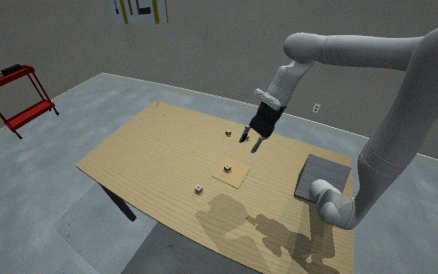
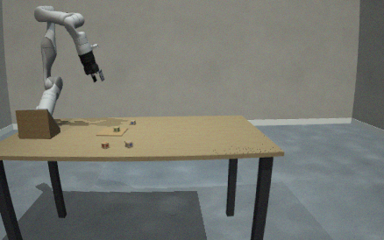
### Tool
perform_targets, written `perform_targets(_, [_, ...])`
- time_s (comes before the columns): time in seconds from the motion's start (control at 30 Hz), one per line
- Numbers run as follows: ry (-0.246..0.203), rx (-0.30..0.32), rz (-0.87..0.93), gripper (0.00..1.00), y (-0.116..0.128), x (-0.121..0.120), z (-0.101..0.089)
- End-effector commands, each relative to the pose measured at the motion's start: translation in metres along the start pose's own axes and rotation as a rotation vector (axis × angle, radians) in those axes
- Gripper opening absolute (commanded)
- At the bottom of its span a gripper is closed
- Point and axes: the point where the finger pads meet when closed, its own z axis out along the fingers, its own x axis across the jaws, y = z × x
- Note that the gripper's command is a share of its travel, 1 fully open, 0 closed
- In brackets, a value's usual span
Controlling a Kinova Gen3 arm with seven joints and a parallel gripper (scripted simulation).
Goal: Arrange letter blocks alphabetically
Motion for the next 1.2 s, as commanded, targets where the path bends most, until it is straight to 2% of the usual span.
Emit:
perform_targets(0.0, [-0.001,-0.026,0.004,1.0,0.001,0.01,0.007])
perform_targets(0.27, [-0.005,-0.025,0.005,1.0,0.001,0.009,0.008])
perform_targets(0.3, [-0.011,-0.044,0.0,1.0,0.0,0.017,0.016])
perform_targets(0.6, [-0.015,-0.043,0.001,1.0,0.0,0.016,0.017])
perform_targets(0.63, [-0.021,-0.062,-0.005,1.0,-0.001,0.024,0.025])
perform_targets(0.93, [-0.024,-0.061,-0.003,1.0,-0.001,0.022,0.026])
perform_targets(0.97, [-0.03,-0.079,-0.009,1.0,-0.002,0.03,0.034])
perform_targets(1.17, [-0.033,-0.078,-0.008,1.0,-0.002,0.029,0.035])
